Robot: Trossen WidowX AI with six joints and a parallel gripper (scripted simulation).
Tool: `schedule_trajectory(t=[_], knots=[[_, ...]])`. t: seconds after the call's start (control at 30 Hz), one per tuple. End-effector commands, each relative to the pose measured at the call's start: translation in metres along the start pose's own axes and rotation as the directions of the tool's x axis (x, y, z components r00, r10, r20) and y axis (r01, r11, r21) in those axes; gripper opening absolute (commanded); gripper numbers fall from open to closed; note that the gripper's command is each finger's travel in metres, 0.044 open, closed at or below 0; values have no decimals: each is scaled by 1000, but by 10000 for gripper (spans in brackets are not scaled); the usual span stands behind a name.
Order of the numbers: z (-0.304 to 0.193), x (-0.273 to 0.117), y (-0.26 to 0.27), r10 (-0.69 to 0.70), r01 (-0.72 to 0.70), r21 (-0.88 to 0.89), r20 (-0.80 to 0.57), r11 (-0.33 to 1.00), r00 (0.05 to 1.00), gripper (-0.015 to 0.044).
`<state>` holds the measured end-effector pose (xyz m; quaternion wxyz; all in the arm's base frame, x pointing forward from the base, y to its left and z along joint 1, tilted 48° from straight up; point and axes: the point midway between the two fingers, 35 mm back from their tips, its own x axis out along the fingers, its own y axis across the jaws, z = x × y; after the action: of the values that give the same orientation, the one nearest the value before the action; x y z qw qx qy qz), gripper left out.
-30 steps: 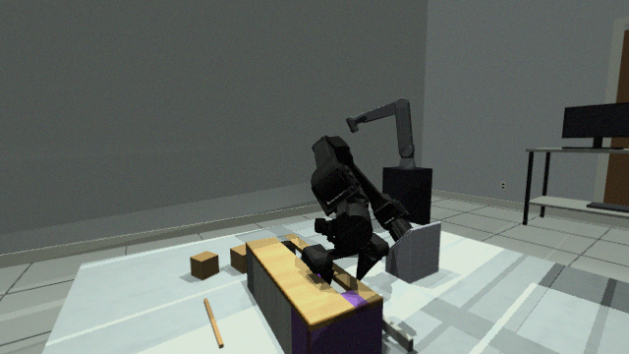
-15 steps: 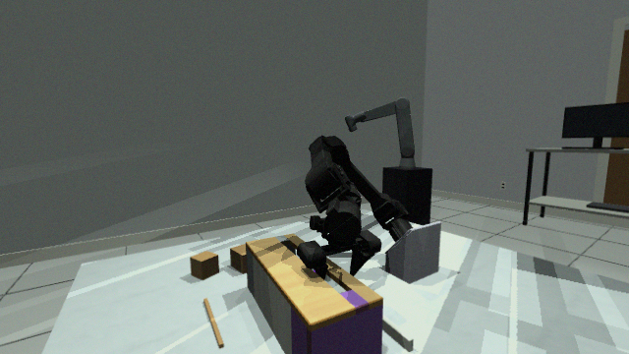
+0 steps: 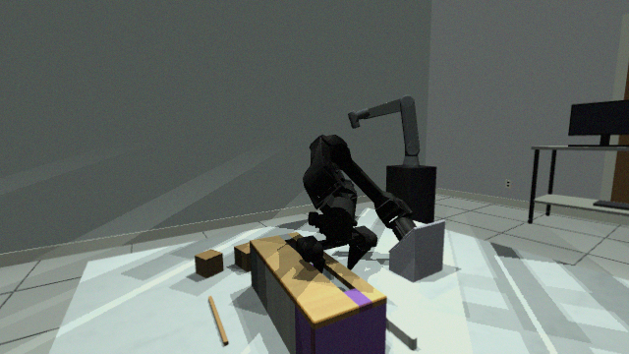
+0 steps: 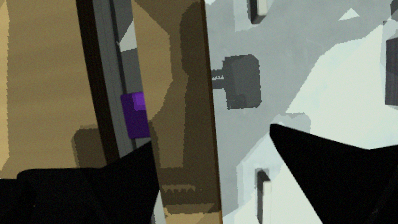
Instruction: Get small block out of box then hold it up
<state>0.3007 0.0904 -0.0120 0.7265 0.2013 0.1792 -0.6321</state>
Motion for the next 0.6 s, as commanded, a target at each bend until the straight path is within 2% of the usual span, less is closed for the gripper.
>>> schedule_trajectory(t=[0.0, 0.57], knots=[[10, 2, 1, 2, -2, 3, 0, 1000, 1000, 400], [38, 7, 1, 2, -2, 3, 1, 1000, 1000, 400]])
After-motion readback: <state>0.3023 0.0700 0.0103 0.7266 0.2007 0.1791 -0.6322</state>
